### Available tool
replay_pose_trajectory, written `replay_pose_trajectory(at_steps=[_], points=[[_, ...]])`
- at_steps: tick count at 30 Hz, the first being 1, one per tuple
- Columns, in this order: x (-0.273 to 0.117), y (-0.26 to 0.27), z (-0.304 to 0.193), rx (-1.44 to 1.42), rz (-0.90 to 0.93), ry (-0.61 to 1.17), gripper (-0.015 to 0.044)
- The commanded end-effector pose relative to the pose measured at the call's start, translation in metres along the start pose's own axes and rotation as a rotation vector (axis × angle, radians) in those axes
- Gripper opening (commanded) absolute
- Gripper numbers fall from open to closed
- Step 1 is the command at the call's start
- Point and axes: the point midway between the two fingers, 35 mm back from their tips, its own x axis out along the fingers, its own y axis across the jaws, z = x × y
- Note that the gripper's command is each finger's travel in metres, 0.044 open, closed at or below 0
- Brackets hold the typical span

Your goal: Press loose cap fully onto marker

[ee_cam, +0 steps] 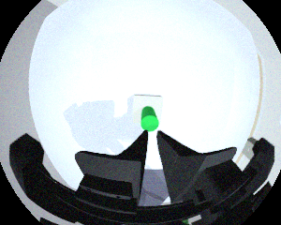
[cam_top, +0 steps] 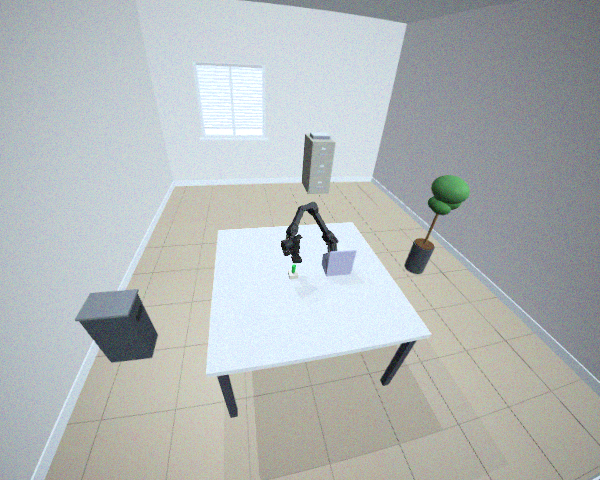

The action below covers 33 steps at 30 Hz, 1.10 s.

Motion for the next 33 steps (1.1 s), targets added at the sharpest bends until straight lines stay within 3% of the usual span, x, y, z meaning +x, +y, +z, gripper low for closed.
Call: replay_pose_trajectory(at_steps=[1, 33], points=[[0.0, 0.0, -0.001, 0.004, 0.002, 0.003, 0.0], [0.031, 0.0, -0.001, 0.005, 0.001, 0.003, 0.0]])
